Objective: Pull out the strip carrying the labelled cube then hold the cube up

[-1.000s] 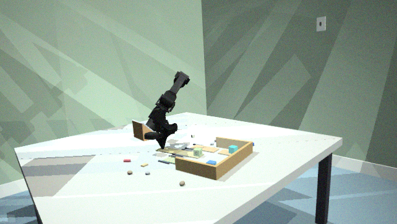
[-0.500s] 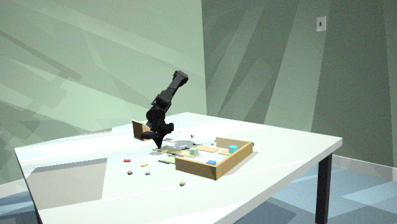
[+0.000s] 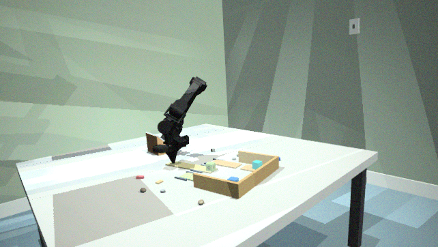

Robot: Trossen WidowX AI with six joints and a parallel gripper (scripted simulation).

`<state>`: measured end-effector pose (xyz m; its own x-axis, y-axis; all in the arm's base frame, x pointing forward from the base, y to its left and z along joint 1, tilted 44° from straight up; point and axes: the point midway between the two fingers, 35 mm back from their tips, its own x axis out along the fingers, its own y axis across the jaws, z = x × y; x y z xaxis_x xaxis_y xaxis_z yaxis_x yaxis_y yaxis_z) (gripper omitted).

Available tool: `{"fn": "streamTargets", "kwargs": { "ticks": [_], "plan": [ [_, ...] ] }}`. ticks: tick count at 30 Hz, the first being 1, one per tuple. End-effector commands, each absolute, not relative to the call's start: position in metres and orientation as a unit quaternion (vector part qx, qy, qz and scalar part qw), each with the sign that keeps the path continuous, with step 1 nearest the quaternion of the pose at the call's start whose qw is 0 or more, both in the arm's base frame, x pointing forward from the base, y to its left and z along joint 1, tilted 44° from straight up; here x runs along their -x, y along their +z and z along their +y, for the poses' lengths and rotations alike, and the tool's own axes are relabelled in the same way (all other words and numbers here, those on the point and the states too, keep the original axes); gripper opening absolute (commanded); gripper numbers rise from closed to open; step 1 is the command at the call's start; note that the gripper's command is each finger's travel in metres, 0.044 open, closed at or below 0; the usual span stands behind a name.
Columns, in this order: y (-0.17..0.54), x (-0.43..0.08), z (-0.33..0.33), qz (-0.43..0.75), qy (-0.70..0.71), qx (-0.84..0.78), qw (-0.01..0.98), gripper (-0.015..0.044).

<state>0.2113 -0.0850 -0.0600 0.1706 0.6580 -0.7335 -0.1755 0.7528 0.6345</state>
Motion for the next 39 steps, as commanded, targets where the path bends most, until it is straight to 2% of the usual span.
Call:
{"fn": "streamTargets", "kwargs": {
  "ticks": [1, 35, 39],
  "plan": [
    [-0.063, -0.202, -0.077, 0.59, 0.29, -0.212, 0.723, 0.0],
    [-0.063, -0.202, -0.077, 0.59, 0.29, -0.212, 0.723, 0.0],
    [-0.037, -0.207, -0.108, 0.588, 0.287, -0.21, 0.726, 0.0]
  ]
}}
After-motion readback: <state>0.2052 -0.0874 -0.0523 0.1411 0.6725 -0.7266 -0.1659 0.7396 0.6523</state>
